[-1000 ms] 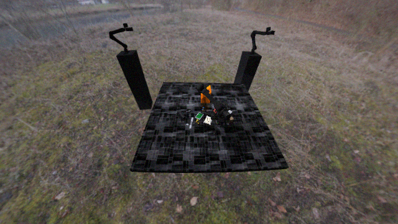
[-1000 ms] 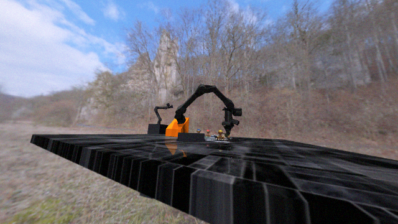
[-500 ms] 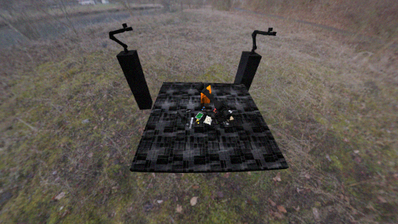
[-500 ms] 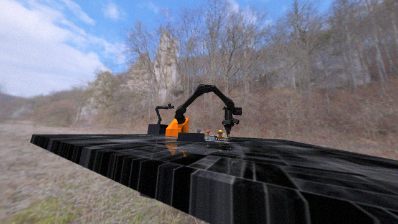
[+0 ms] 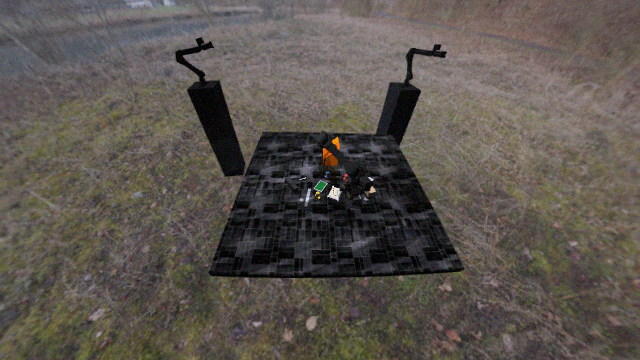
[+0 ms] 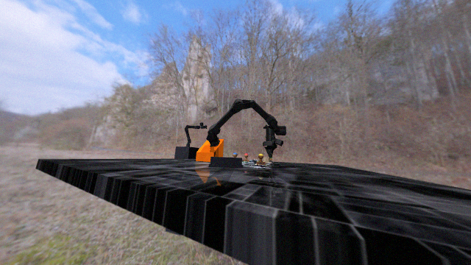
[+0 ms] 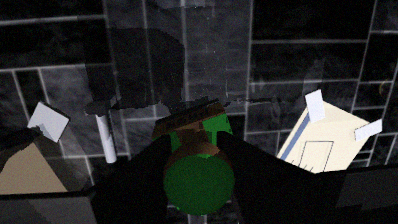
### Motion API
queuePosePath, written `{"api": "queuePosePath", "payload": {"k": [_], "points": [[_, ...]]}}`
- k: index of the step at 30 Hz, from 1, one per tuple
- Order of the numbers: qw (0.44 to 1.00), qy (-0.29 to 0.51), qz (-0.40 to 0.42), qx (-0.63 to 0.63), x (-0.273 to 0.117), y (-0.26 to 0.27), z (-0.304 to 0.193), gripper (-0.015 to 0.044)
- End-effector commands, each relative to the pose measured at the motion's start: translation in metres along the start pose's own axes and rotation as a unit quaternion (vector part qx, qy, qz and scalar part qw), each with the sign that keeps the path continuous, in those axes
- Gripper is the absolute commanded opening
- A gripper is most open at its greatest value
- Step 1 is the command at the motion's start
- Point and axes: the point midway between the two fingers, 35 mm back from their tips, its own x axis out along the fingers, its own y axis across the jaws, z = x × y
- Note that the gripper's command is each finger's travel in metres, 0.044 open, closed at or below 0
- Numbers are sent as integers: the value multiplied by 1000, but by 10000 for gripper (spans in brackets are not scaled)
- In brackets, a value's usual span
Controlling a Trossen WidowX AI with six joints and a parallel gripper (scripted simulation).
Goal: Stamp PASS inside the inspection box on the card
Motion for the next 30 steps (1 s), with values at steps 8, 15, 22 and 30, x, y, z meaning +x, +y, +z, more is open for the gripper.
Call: {"api": "queuePosePath", "payload": {"k": [8, 15, 22, 30], "points": [[1000, 1, 2, 2, -6, 1, 0, 0], [1000, 1, 2, 2, -10, 1, 0, 0], [1000, 1, 2, 2, -13, 1, 0, 0], [1000, 1, 2, 2, -17, 1, 0, 0]]}}
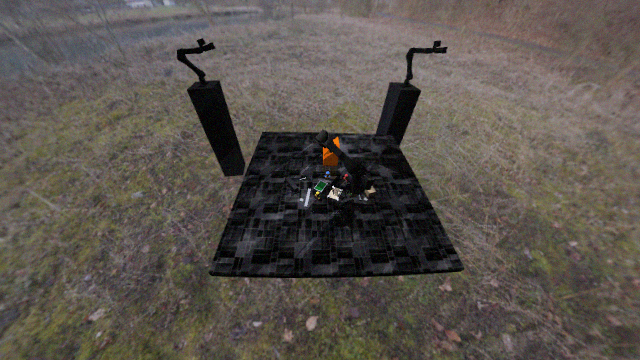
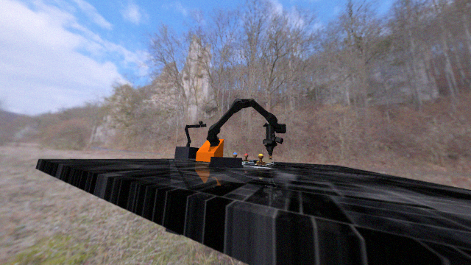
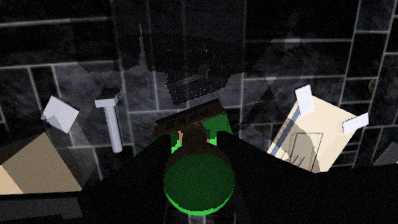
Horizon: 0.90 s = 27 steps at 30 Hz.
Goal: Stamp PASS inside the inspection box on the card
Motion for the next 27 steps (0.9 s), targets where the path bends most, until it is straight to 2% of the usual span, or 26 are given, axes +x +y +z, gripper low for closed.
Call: {"api": "queuePosePath", "payload": {"k": [1, 27], "points": [[1000, 1, 2, 2, -3, 0, 0, 0], [1000, 1, 2, 2, -16, 1, -1, 0]]}}
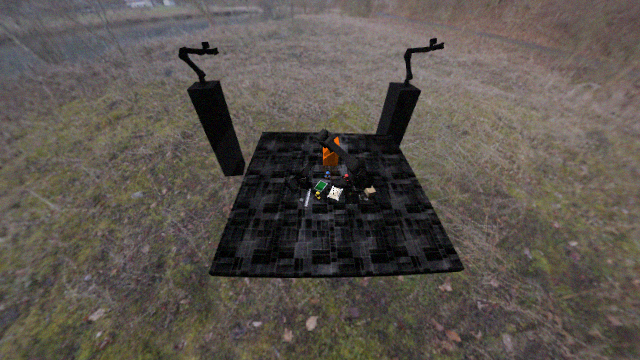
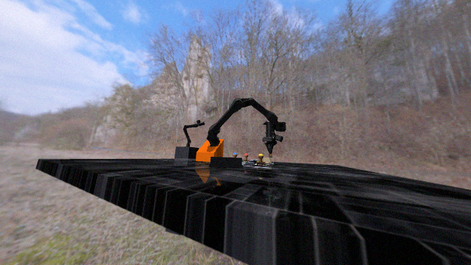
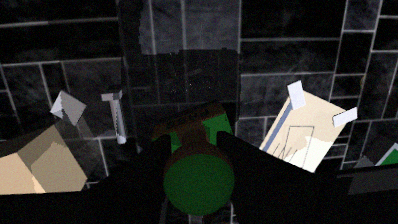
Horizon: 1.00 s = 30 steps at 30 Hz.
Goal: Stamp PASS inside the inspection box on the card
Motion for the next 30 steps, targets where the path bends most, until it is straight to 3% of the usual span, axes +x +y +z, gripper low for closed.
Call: {"api": "queuePosePath", "payload": {"k": [1, 30], "points": [[1000, 1, 2, 2, -3, 0, 0, 0], [1000, 1, 2, 2, -18, 0, -1, 0]]}}
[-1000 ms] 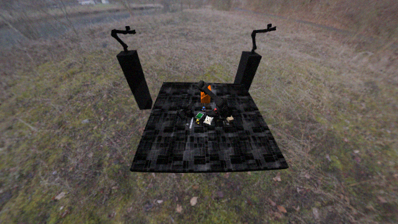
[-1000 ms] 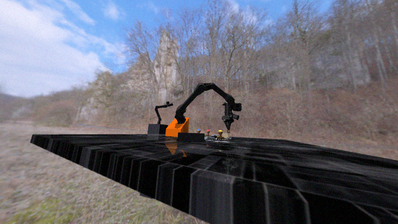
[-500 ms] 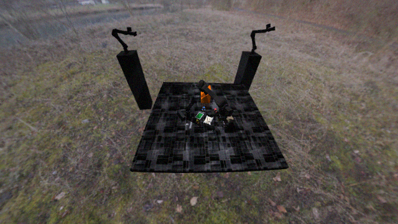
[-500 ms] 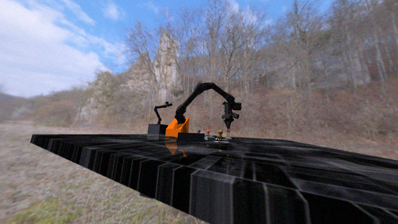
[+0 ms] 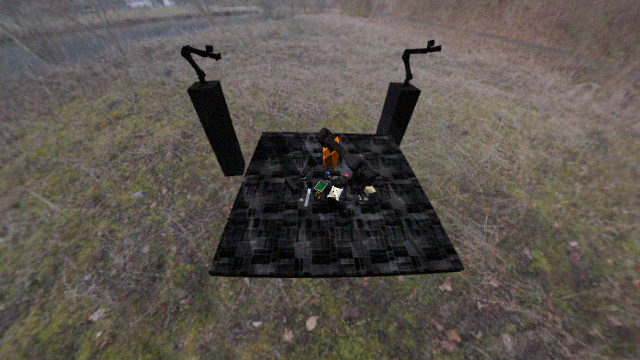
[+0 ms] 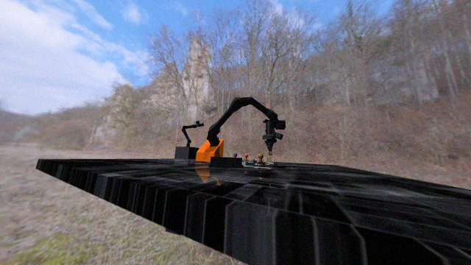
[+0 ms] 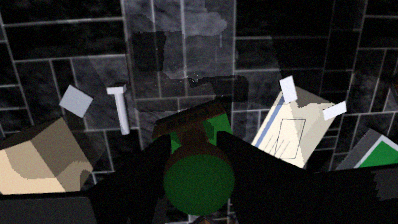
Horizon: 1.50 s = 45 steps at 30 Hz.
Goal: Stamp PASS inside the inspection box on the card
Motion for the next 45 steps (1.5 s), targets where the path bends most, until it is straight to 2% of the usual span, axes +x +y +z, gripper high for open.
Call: {"api": "queuePosePath", "payload": {"k": [1, 10, 27, 45], "points": [[1000, 1, 1, 2, -3, 0, 0, 0], [1000, 1, 2, 2, -7, -3, -1, 0], [1000, 1, 5, 0, -15, -86, -20, 0], [1000, 2, 2, 0, -13, -162, -63, 0]]}}
